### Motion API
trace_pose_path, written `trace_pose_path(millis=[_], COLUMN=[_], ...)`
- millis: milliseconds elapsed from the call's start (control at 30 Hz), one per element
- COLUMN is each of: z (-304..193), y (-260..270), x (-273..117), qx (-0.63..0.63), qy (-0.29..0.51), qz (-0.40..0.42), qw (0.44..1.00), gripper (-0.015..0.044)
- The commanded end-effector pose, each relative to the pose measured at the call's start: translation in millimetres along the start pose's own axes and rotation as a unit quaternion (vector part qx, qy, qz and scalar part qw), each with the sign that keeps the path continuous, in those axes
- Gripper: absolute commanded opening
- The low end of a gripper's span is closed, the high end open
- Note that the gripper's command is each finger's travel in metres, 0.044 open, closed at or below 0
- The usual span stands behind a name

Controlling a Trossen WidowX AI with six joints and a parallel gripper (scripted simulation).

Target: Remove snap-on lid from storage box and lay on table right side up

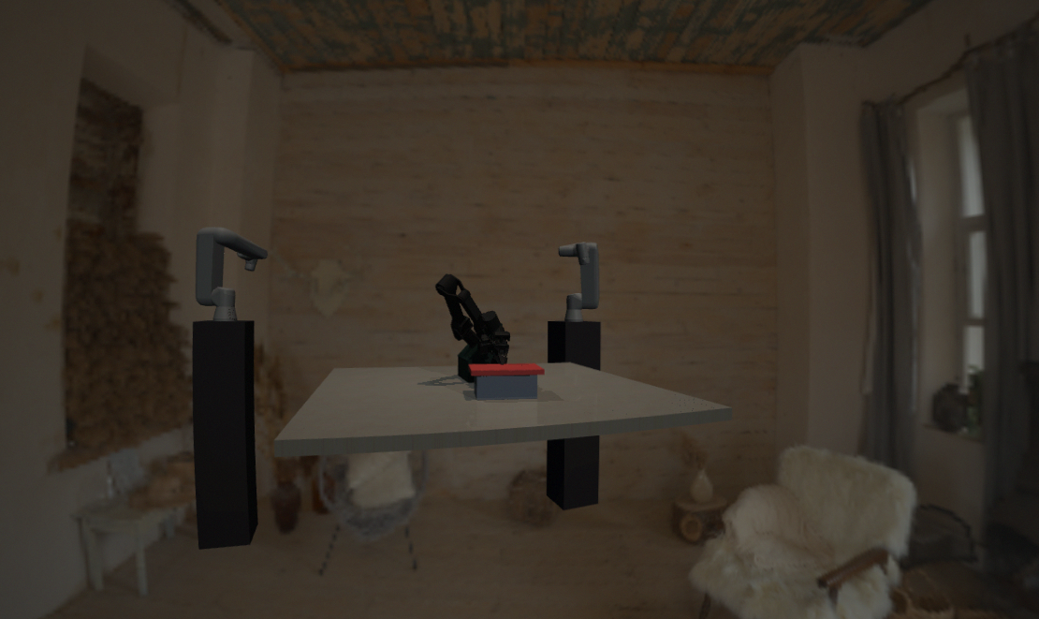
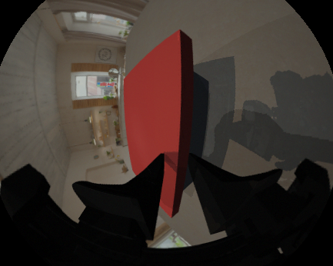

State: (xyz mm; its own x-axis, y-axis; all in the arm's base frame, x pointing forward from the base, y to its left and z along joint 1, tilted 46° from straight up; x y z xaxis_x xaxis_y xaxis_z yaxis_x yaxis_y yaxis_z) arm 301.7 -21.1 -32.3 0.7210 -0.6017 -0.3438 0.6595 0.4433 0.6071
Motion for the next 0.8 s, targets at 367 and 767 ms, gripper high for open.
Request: trace_pose_path(millis=[367, 767], z=[0.3, 0.3], y=[2.2, 3.9], x=[-1.3, -3.1], qx=[0.0, 0.0], qy=[0.0, 0.0], qz=[0.0, 0.0], qw=[1.0, 1.0], gripper=[0.0, 0.0])
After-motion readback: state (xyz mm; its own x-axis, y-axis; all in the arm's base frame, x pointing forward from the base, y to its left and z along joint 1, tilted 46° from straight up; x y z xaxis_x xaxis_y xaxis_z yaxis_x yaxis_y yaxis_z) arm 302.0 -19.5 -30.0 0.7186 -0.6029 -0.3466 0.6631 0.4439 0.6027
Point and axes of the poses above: the point midway between the two fingers, 35 mm back from their tips, its own x axis out along the fingers, its own y axis across the jaws, z = x × y, the point moved 3 cm from there along -x, back along the fingers, and after that the axes turned 1 degree about -x, right-handed, at the moved point
